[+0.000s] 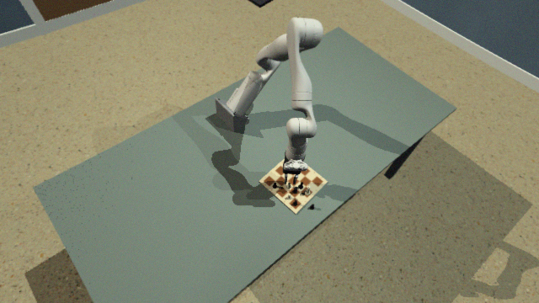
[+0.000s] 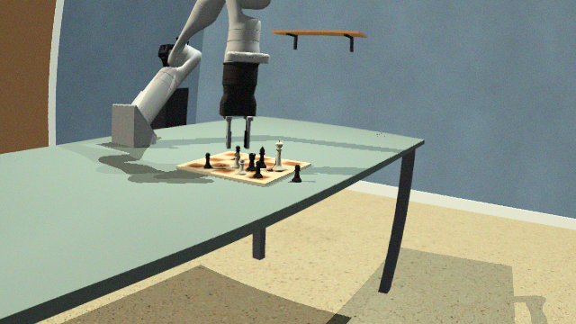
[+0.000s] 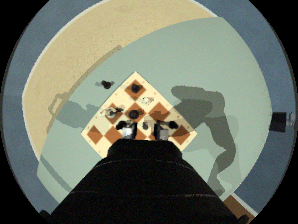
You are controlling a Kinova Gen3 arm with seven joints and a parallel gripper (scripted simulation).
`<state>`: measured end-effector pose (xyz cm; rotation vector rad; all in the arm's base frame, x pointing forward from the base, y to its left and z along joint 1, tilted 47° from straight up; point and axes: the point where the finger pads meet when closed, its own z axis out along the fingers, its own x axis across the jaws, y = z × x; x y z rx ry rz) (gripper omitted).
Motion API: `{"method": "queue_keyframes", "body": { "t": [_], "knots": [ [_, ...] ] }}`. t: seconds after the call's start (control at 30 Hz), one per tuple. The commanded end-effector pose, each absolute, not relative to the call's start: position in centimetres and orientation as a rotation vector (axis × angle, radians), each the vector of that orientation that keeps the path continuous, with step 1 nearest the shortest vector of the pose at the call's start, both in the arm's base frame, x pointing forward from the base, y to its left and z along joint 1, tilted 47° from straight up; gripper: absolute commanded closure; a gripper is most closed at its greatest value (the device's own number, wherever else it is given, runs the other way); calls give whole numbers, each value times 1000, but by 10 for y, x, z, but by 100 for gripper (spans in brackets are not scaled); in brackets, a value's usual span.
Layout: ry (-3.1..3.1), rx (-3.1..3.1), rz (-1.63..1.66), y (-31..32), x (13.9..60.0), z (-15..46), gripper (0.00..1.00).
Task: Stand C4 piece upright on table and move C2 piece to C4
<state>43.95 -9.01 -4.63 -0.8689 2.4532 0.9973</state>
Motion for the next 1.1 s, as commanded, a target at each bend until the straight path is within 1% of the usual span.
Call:
{"method": "queue_keyframes", "body": {
  "t": [0.0, 0.67, 1.07],
  "knots": [
    [2454, -856, 988, -91, 445, -45, 32],
    [2454, -856, 988, -90, 445, -46, 32],
    [2454, -859, 995, -77, 444, -56, 32]
  ]
}}
